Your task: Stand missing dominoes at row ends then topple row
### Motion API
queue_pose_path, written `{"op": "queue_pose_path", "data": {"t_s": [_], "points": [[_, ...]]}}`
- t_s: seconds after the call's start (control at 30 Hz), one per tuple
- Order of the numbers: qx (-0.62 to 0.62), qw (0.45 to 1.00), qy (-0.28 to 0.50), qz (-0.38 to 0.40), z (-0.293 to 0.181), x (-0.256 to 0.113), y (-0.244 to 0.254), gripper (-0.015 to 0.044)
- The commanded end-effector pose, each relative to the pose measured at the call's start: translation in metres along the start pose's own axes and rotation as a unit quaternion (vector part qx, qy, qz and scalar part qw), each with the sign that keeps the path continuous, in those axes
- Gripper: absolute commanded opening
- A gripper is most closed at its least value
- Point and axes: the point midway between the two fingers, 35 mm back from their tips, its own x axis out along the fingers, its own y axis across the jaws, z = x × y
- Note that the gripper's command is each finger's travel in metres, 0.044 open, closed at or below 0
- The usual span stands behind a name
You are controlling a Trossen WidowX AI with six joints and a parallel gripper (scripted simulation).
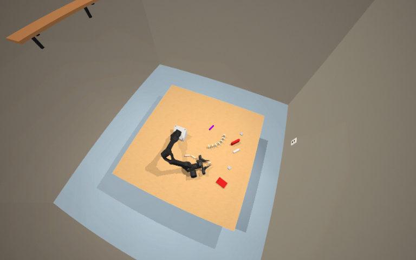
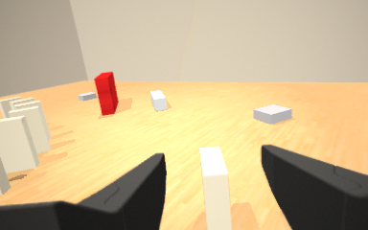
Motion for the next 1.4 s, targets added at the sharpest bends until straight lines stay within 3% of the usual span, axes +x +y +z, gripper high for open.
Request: {"op": "queue_pose_path", "data": {"t_s": [0.0,0.17,0.3,0.5,0.67,0.93,1.07,1.2,1.37], "points": [[-0.003,1.0,-0.003,-0.001,0.001,0.0,-0.001,0.0317],[-0.003,1.0,-0.002,0.0,0.004,0.0,-0.001,0.044],[0.0,1.0,-0.001,0.0,0.048,0.0,0.0,0.044],[0.017,1.0,0.006,0.003,0.051,0.003,-0.001,0.044],[0.185,0.978,0.097,0.027,0.059,0.036,-0.005,0.044],[0.469,0.816,0.334,-0.04,0.078,0.068,0.016,0.044],[0.537,0.705,0.438,-0.149,0.079,0.062,0.023,0.044],[0.55,0.593,0.503,-0.304,0.078,0.046,0.019,0.044],[0.514,0.533,0.513,-0.435,0.086,0.031,0.007,0.044]]}}
